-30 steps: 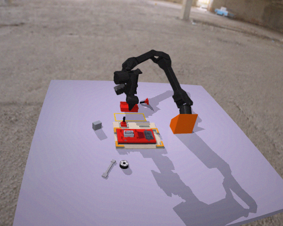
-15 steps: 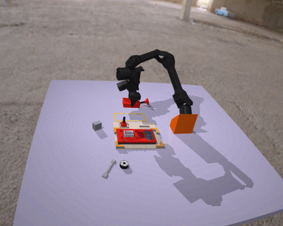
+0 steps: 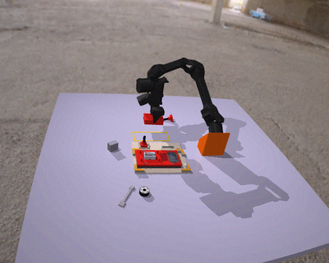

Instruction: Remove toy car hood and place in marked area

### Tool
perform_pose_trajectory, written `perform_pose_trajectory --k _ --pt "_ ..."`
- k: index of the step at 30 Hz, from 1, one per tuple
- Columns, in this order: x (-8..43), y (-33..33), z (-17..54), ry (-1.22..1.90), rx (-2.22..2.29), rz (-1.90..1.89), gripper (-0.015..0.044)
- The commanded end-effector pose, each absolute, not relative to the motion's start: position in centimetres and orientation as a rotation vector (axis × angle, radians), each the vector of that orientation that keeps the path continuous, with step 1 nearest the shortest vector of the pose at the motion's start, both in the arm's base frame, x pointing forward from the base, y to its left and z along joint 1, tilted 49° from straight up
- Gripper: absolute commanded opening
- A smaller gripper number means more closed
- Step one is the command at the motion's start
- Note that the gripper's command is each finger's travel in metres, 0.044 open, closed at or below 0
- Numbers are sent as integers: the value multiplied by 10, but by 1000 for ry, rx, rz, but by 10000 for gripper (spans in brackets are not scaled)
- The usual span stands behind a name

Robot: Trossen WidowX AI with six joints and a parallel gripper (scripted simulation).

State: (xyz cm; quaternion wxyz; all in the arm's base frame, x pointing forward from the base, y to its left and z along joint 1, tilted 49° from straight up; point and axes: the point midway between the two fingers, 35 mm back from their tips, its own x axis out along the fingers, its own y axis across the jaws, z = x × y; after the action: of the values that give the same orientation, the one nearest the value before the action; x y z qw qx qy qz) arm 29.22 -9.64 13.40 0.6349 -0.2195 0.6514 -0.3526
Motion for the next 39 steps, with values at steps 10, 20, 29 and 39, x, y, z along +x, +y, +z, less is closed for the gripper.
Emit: perform_pose_trajectory --k 10,20,29,39 --pt "291 -103 129 1488 -507 -805 0" --pt "291 -107 125 1488 -507 -804 0" --pt "291 -111 121 1488 -507 -804 0" --pt "291 -116 117 1488 -506 -804 0"
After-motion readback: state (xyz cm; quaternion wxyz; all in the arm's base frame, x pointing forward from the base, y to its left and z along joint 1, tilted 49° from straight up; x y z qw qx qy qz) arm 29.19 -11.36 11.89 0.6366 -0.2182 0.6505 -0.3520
